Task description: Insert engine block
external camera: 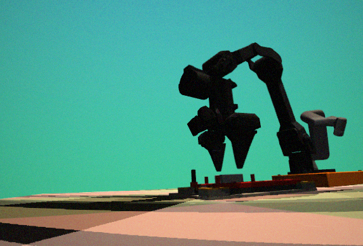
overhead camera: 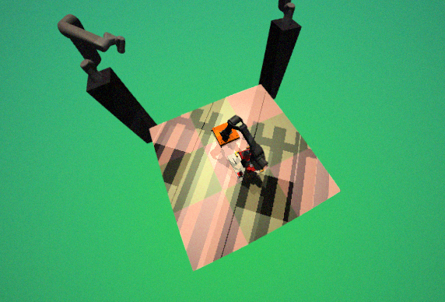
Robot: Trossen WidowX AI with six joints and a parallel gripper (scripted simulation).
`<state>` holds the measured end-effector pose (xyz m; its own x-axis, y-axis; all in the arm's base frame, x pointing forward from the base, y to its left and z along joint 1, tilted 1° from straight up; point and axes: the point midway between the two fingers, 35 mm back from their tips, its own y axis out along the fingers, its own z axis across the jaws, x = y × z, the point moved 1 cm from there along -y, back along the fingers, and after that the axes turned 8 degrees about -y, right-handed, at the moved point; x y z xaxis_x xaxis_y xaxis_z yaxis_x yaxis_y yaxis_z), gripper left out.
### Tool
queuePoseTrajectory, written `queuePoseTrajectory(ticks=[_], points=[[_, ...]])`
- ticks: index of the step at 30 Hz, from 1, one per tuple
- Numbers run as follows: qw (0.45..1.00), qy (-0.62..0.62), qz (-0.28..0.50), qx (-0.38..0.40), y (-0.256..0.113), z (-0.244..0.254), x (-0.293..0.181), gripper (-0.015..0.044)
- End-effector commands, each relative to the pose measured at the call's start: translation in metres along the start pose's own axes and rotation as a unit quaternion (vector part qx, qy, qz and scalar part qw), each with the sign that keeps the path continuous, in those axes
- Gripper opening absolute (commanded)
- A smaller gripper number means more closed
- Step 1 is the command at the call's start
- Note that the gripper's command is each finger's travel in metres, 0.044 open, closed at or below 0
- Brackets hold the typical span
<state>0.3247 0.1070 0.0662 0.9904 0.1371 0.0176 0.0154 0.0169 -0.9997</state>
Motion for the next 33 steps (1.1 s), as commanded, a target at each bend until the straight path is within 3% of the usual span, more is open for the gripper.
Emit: queuePoseTrajectory(ticks=[1, 2, 19, 33], points=[[1.0, 0.002, -0.003, 0.002, -0.0039, 0.0006, 0.0015, 0.044], [1.0, 0.002, -0.003, 0.002, -0.0039, 0.0006, 0.0015, 0.044], [1.0, 0.002, -0.003, 0.002, -0.0039, 0.0006, 0.0015, 0.0], [1.0, 0.002, -0.003, 0.002, -0.0039, 0.0006, 0.0015, 0.0]])
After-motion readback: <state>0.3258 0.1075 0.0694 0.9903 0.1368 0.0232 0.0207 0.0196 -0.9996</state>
